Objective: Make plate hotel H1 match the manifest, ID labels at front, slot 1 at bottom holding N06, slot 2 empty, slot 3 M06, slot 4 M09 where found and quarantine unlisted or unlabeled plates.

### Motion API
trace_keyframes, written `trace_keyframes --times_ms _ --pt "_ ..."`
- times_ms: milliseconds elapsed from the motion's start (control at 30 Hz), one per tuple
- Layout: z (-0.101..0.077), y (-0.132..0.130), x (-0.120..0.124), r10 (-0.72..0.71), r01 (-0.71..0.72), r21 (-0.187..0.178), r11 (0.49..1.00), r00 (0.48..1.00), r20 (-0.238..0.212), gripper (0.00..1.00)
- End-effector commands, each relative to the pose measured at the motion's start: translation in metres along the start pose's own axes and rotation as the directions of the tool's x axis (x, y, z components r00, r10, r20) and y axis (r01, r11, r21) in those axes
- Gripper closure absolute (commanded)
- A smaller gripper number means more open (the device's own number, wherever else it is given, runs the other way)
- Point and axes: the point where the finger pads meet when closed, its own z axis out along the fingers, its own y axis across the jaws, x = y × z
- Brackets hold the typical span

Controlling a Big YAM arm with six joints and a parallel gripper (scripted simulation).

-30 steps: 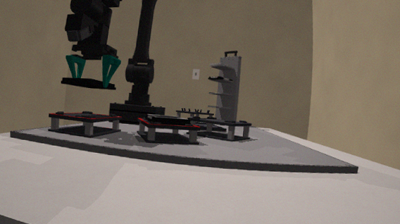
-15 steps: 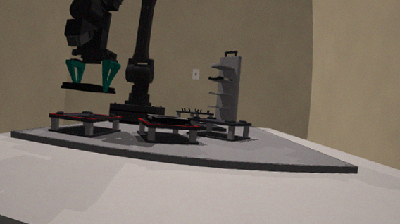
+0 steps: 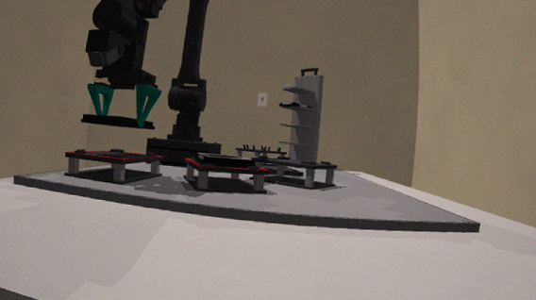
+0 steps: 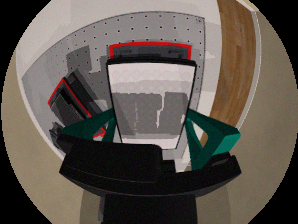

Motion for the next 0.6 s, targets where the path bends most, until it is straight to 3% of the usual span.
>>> trace_keyframes --times_ms 0,567 --pt "0.001 0.002 -0.008 -0.004 0.004 -0.001 1.0 1.0 0.018 0.14" --pt "0.01 0.003 -0.011 -0.004 0.004 -0.001 1.0 1.0 0.024 0.14"
